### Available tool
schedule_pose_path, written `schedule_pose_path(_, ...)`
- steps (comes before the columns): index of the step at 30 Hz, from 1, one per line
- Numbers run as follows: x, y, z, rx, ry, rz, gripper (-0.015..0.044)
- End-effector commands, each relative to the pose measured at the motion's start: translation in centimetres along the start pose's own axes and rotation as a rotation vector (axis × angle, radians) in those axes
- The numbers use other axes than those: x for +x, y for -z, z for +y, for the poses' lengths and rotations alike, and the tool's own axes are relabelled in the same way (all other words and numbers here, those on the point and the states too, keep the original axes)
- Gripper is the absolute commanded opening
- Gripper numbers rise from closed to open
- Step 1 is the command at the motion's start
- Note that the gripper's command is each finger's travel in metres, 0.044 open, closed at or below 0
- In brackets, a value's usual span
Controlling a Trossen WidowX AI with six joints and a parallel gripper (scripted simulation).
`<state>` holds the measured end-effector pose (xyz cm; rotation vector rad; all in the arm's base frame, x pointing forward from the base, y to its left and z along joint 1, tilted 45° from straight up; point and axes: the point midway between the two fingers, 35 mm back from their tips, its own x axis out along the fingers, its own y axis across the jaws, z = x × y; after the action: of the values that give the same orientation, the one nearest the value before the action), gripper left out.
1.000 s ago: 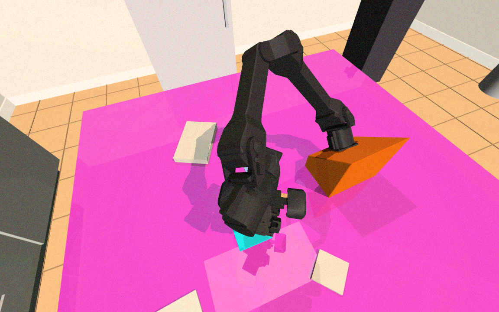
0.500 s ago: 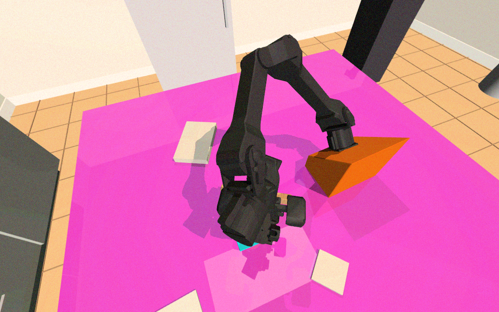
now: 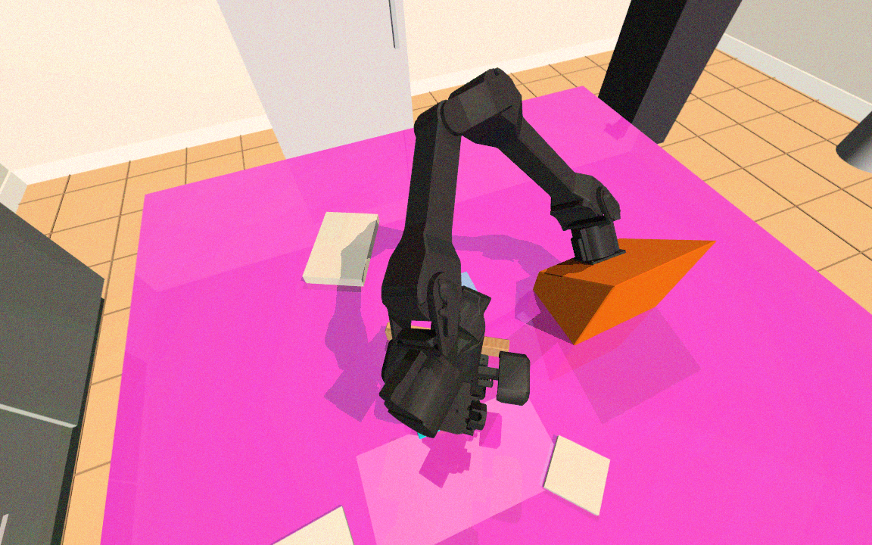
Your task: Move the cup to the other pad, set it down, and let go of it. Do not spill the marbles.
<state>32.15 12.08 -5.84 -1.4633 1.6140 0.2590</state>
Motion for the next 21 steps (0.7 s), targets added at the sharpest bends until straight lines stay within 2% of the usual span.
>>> schedule_pose_path(1,1.1,0.2,0.1,-0.009,0.001,0.01,0.0)
schedule_pose_path(11,2.7,0.2,0.1,-0.009,0.002,0.011,0.0)
schedule_pose_path(21,2.4,0.1,0.1,-0.001,-0.001,0.005,0.0)
